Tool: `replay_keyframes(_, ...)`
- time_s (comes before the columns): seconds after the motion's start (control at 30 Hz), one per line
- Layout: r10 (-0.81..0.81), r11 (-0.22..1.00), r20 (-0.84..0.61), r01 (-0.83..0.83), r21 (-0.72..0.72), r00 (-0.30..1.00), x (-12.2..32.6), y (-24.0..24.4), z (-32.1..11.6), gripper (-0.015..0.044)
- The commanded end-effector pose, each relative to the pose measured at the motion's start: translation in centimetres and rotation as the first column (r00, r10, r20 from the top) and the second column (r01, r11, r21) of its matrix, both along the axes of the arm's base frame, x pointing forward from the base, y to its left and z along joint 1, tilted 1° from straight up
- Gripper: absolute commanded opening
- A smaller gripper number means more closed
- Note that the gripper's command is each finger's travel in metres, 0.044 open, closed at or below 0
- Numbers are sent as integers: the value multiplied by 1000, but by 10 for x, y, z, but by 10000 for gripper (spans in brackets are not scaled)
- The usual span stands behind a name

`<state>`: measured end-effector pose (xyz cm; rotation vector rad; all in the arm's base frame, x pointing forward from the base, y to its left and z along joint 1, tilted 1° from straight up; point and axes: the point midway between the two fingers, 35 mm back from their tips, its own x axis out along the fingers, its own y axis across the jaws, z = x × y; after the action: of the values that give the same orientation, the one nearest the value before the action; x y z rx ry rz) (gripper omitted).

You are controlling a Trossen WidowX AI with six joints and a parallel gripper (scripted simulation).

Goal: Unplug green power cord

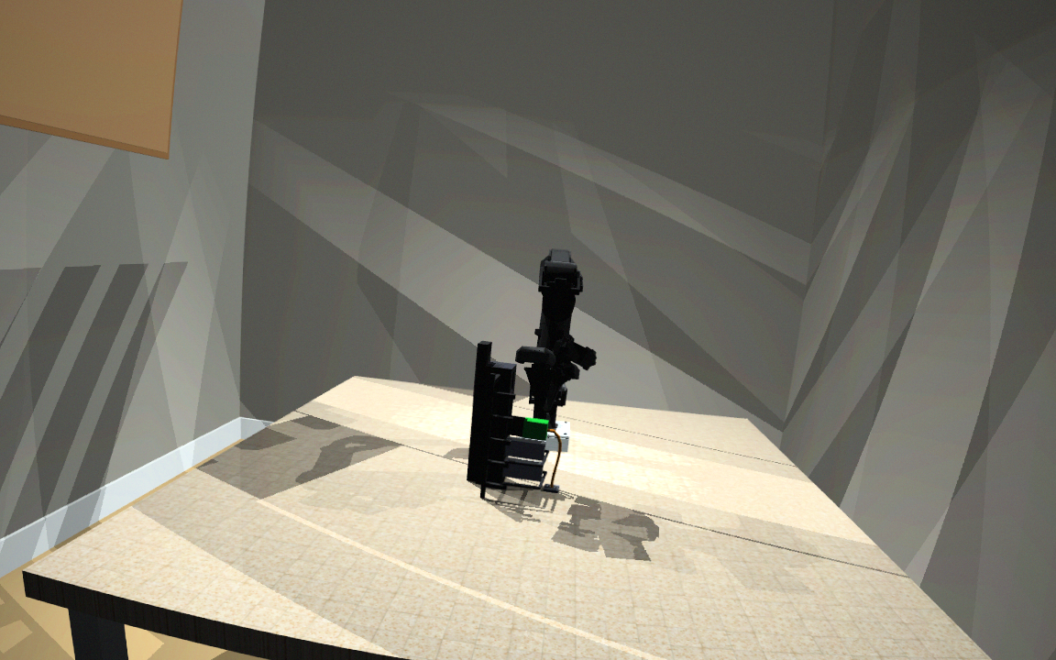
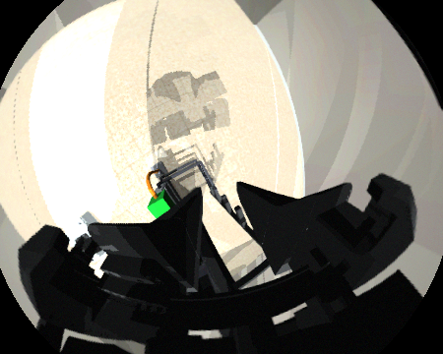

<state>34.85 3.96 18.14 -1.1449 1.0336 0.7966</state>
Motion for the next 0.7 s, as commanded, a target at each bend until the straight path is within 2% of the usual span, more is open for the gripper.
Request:
replay_keyframes(0.0, 183, 981, -229, -192, -17, 956, -41, 23, -32, 160)
replay_keyframes(0.1, 254, 962, -321, -272, -10, 912, -60, 30, -42, 160)
replay_keyframes(0.67, 254, 962, -321, -272, -11, 912, -58, 15, -42, 160)
